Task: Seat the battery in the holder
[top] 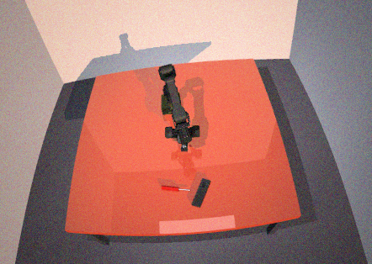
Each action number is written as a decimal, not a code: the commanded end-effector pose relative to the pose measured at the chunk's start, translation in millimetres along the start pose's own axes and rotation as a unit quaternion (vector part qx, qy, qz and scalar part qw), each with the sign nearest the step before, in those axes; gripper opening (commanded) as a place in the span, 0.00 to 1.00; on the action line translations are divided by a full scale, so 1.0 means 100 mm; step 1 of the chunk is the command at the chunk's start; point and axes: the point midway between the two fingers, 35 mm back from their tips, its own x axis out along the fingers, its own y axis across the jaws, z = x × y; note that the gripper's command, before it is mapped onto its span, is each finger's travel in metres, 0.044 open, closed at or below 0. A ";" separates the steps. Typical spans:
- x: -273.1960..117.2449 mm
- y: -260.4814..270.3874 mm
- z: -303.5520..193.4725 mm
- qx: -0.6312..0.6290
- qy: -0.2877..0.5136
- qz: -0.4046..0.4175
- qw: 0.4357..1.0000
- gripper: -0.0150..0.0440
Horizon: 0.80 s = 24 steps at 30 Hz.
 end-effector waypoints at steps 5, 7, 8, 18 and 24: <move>-0.59 -0.01 -0.07 0.002 -0.022 0.006 1.000 1.00; -0.59 -0.01 -0.07 0.002 -0.022 0.006 1.000 1.00; -0.59 -0.01 -0.07 0.002 -0.022 0.006 1.000 1.00; -0.59 -0.01 -0.07 0.002 -0.022 0.006 1.000 1.00; -0.59 -0.01 -0.07 0.002 -0.022 0.006 1.000 1.00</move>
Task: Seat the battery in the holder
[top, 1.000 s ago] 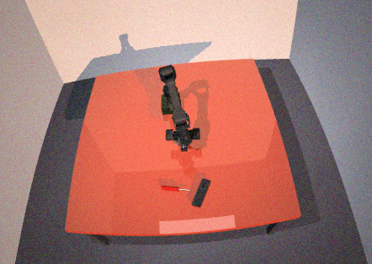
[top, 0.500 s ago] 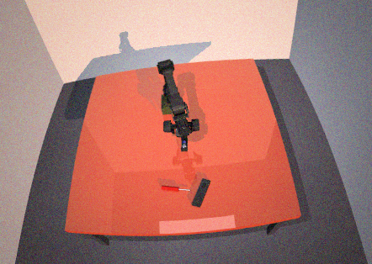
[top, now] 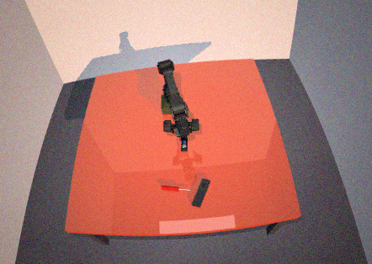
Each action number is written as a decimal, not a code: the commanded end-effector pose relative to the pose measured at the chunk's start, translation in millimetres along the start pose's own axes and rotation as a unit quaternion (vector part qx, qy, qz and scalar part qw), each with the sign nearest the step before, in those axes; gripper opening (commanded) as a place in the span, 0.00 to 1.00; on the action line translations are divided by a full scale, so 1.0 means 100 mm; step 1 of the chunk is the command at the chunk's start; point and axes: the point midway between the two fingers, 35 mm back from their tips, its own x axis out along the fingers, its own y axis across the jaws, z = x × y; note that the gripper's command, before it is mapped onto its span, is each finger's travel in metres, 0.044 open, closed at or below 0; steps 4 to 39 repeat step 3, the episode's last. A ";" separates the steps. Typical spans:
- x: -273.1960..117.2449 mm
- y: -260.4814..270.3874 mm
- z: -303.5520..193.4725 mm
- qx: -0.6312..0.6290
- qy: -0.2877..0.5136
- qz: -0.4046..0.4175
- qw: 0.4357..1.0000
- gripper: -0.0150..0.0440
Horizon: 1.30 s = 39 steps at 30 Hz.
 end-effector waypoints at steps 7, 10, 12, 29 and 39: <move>-0.01 0.00 0.00 0.002 -0.001 0.001 1.000 1.00; -0.01 0.00 0.00 0.002 -0.001 0.001 1.000 1.00; -0.01 0.00 0.00 0.002 -0.001 0.001 1.000 1.00; -0.01 0.00 0.00 0.002 -0.001 0.001 1.000 1.00; -0.01 0.00 0.00 0.002 -0.001 0.001 1.000 1.00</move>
